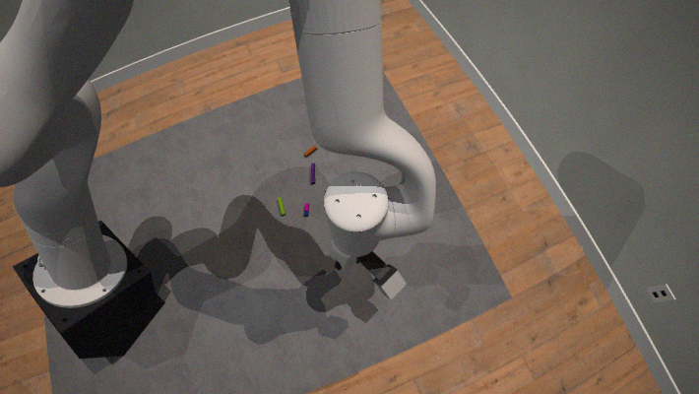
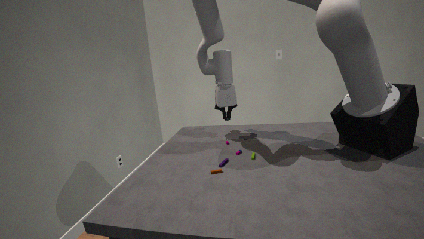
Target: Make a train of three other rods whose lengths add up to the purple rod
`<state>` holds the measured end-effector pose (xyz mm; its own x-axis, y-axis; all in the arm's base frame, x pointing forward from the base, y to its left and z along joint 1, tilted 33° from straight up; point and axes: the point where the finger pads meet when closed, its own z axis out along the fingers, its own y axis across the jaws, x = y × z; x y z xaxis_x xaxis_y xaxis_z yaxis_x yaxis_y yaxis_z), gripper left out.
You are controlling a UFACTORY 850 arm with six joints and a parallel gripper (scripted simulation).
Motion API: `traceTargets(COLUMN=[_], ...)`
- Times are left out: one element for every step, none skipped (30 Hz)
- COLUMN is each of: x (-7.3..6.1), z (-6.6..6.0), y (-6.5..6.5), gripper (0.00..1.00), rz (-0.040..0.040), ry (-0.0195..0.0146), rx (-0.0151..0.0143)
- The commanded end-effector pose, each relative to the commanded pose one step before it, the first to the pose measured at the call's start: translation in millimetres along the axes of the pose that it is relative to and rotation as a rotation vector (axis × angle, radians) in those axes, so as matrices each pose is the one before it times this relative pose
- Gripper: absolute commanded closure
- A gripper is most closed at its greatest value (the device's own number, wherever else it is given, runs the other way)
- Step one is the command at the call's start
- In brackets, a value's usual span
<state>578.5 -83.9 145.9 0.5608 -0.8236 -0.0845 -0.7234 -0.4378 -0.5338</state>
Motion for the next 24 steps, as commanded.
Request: traceTargets(x=[-2.49, -0.94, -1.0, -1.05, 0.0, 0.0, -1.11, -1.15, -1.19, -1.23, -1.26, -1.28, -1.22, -0.95, -0.97, -0.95, -0.9, -0.85, -0.81, -0.76, -0.72, 0.0, 0.0, -1.09], z=[-0.29, 0.08, 0.09, 0.09, 0.0, 0.0, 0.1, 0.1, 0.11, 0.11, 0.11, 0.12, 0.11, 0.09, 0.09, 0.1, 0.09, 0.09, 0.09, 0.09, 0.08, 0.0, 0.0, 0.13], y=[-2.19, -0.59, -0.66, -0.74, 0.0, 0.0, -0.82, -0.9, -0.99, -1.09, -1.19, -1.29, -1.32, -1.11, -1.2, -1.25, -1.28, -1.29, -1.31, -1.33, -1.35, 0.0, 0.0, -2.19], gripper=[0.96, 0.96, 0.96, 0.96, 0.96, 0.96, 0.96, 0.96, 0.96, 0.96, 0.96, 0.96, 0.96, 0.96, 0.96, 0.96, 0.96, 0.96, 0.96, 0.96, 0.96, 0.96, 0.96, 0.96], rz=[-0.07909, -0.025, -0.02697, -0.02897, 0.0, 0.0, -0.03099, -0.03302, -0.03506, -0.0371, -0.03915, -0.04118, -0.04081, -0.03316, -0.03505, -0.03578, -0.03561, -0.0353, -0.03515, -0.03507, -0.03495, 0.0, 0.0, -0.05601], ry=[0.00301, 0.00008, 0.00009, 0.0001, 0.0, 0.0, 0.00011, 0.00012, 0.00013, 0.00014, 0.00015, 0.00017, 0.00017, 0.00014, 0.00015, 0.00015, 0.00015, 0.00015, 0.00015, 0.00015, 0.00015, 0.0, 0.0, 0.00025], rx=[0.00336, 0.00014, 0.00015, 0.00015, 0.0, 0.0, 0.00016, 0.00016, 0.00017, 0.00017, 0.00017, 0.00017, 0.00016, 0.00012, 0.00012, 0.00012, 0.00011, 0.0001, 0.00009, 0.00009, 0.00008, 0.0, 0.0, 0.00011])
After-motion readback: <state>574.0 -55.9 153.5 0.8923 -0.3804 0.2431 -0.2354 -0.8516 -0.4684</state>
